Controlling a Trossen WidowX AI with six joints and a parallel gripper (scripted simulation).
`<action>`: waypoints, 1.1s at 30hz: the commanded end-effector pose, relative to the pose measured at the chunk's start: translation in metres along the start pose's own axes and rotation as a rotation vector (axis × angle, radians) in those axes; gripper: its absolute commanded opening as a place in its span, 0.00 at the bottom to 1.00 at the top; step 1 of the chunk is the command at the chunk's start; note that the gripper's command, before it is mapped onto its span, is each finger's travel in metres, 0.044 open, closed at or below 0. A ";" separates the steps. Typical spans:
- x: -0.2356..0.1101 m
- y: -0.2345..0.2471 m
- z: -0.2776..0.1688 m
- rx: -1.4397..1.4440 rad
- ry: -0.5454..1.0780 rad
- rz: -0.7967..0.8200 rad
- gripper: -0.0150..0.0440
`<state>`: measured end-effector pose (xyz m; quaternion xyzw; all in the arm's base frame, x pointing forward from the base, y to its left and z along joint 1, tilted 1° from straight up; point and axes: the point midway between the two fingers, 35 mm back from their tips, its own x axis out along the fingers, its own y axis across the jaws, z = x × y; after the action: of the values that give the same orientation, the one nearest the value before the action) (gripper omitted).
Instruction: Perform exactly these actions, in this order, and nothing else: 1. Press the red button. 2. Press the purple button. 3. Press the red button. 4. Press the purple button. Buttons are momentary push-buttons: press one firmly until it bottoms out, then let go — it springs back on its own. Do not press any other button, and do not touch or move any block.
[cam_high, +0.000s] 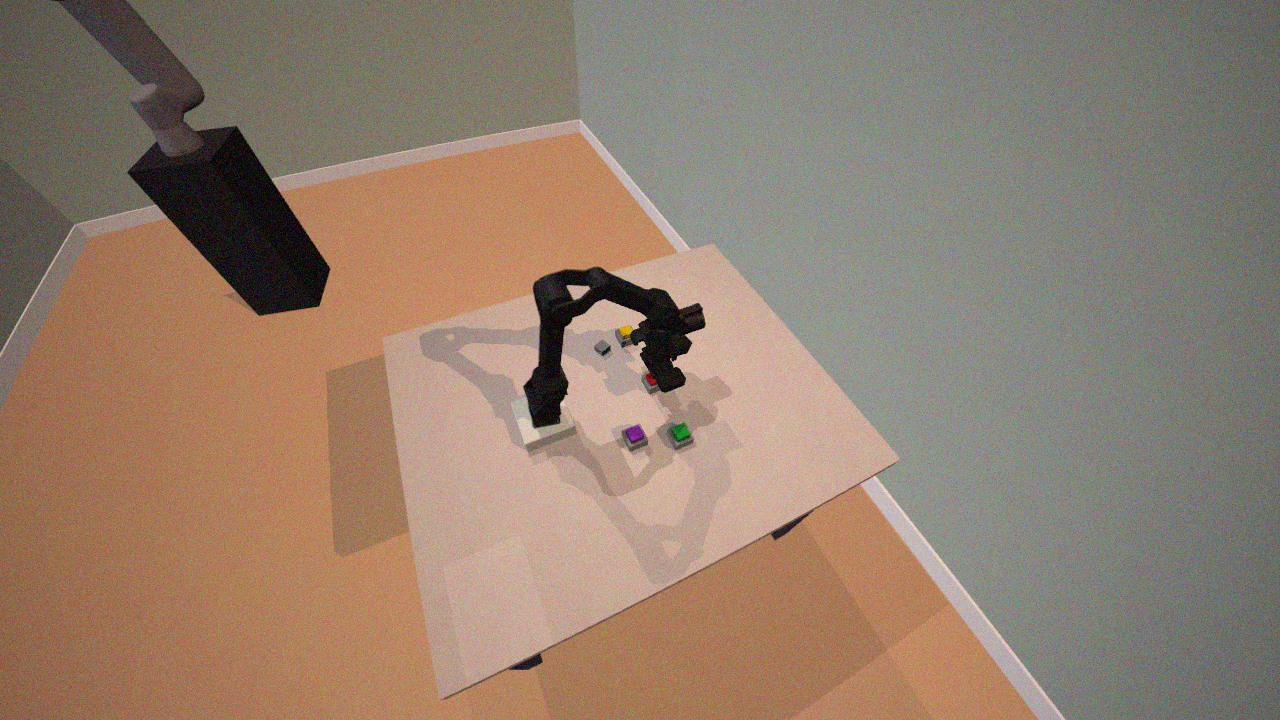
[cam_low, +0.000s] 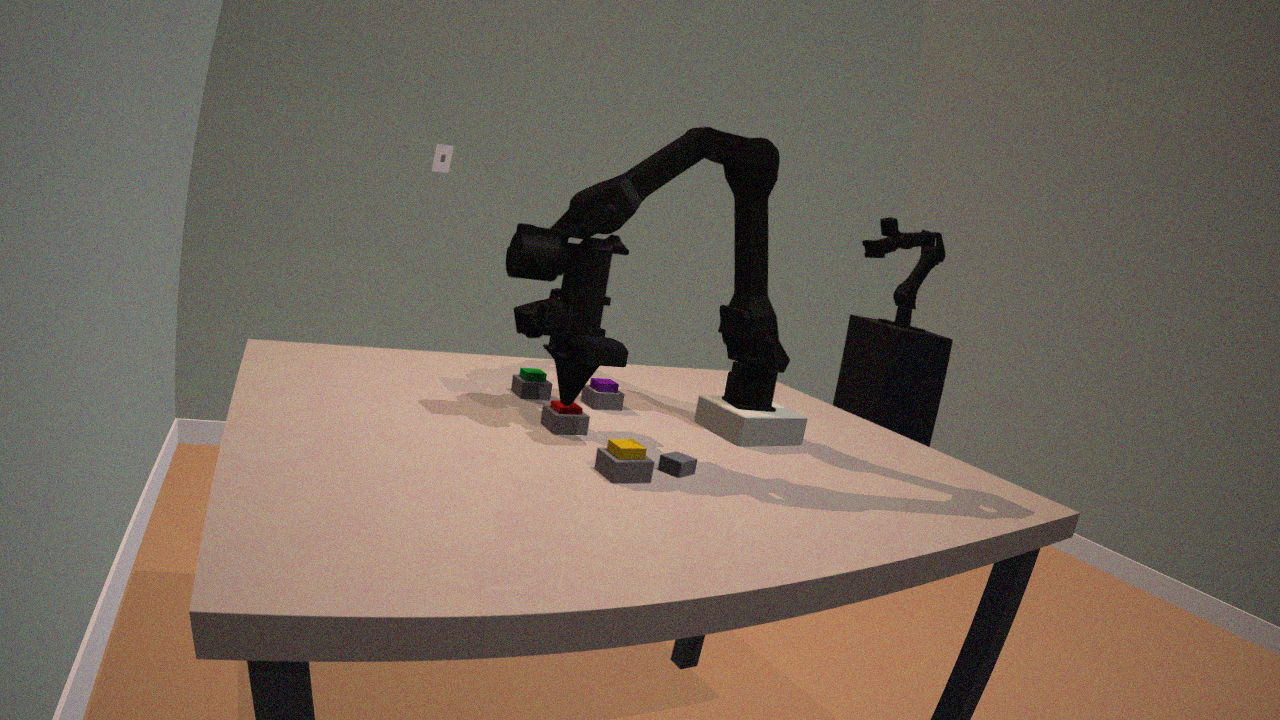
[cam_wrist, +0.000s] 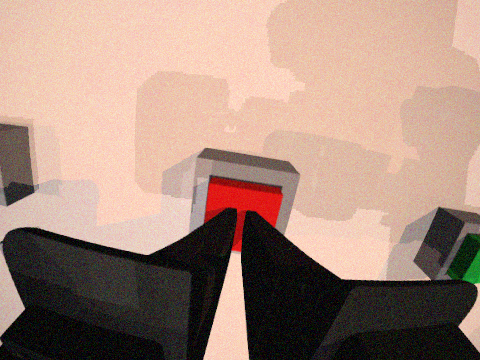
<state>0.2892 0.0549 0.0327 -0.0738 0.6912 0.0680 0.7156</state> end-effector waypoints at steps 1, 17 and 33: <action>0.002 0.000 -0.001 0.004 0.007 -0.002 0.29; -0.001 0.000 0.000 0.000 0.003 0.000 0.29; -0.089 0.000 0.000 0.004 0.006 -0.002 0.29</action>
<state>0.2819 0.0539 0.0817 -0.0756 0.7092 0.0664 0.6978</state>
